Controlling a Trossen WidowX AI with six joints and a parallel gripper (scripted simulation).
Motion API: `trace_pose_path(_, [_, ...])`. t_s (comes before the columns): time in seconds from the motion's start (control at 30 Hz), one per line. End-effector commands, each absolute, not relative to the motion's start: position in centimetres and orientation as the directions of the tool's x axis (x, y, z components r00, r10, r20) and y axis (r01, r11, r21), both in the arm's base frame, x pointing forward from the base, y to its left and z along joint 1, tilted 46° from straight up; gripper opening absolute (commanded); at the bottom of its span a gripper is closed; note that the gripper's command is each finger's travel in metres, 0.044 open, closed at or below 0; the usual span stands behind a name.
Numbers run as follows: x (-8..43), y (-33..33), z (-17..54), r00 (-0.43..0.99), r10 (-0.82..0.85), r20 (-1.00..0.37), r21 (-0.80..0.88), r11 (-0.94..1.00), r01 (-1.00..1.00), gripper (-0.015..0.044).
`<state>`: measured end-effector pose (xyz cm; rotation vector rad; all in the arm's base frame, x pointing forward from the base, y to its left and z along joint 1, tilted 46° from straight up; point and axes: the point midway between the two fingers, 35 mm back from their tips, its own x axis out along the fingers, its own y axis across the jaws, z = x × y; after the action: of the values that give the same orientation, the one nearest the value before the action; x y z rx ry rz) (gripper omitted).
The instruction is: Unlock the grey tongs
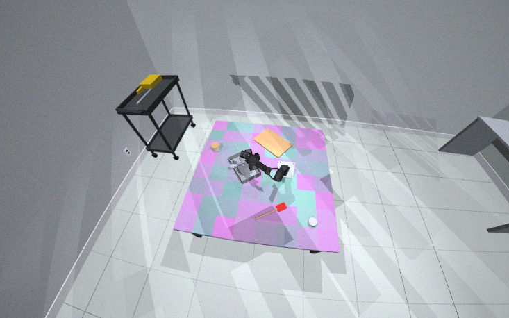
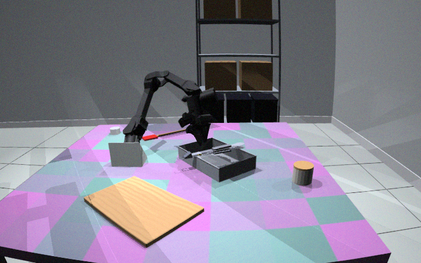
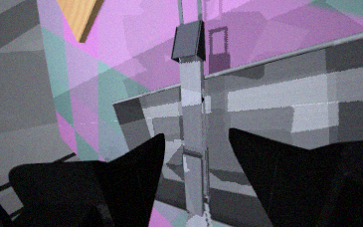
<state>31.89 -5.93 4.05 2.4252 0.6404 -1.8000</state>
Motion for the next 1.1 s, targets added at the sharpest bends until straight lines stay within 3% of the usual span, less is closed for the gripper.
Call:
trace_pose_path(0.0, [32.3, -5.8, 3.7, 0.242, 0.294, -0.925, -0.198, -0.913, 0.356, 0.026])
trace_pose_path(1.07, [33.7, -4.3, -1.1, 0.243, 0.295, -0.924, -0.198, -0.913, 0.356, 0.026])
